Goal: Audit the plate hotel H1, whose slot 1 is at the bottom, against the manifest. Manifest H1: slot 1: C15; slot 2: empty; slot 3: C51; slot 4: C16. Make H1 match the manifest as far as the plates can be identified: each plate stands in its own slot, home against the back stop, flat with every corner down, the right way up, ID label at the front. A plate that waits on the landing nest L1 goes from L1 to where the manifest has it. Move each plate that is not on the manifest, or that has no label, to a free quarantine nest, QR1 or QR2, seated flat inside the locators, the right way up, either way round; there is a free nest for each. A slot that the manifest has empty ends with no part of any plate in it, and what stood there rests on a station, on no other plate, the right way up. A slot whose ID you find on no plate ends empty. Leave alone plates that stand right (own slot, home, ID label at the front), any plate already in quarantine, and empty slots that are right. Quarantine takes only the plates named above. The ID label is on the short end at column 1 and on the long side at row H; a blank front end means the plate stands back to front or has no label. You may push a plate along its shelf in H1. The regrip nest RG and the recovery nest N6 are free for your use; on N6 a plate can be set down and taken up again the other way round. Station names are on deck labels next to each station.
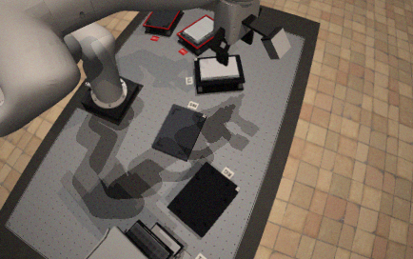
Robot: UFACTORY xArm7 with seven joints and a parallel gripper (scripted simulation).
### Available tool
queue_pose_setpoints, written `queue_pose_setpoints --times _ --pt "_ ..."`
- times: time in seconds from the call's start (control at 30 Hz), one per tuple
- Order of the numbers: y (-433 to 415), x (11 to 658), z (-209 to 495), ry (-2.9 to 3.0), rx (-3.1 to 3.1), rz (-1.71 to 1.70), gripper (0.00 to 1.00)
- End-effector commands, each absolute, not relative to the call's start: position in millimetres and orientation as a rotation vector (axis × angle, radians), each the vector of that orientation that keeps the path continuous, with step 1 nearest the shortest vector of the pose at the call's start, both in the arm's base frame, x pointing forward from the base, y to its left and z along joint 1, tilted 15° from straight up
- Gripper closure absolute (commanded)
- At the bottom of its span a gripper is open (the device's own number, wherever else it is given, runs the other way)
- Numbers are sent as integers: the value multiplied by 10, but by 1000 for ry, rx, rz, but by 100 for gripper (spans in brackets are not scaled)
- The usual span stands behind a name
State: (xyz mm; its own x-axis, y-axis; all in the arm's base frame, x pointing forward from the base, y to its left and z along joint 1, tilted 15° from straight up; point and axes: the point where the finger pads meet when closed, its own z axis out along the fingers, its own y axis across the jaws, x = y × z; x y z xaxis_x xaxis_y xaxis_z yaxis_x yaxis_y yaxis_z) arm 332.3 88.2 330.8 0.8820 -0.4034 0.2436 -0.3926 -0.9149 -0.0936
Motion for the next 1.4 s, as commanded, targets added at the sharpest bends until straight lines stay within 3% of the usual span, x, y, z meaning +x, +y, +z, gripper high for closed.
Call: queue_pose_setpoints --times 0.0,0.83,1.37 --pt "1066 3244 3297 433 -3058 -410 0" --pt "1861 2593 3111 -637 -3114 -411 0" --pt "1860 2611 3047 -637 -3114 -411 0"
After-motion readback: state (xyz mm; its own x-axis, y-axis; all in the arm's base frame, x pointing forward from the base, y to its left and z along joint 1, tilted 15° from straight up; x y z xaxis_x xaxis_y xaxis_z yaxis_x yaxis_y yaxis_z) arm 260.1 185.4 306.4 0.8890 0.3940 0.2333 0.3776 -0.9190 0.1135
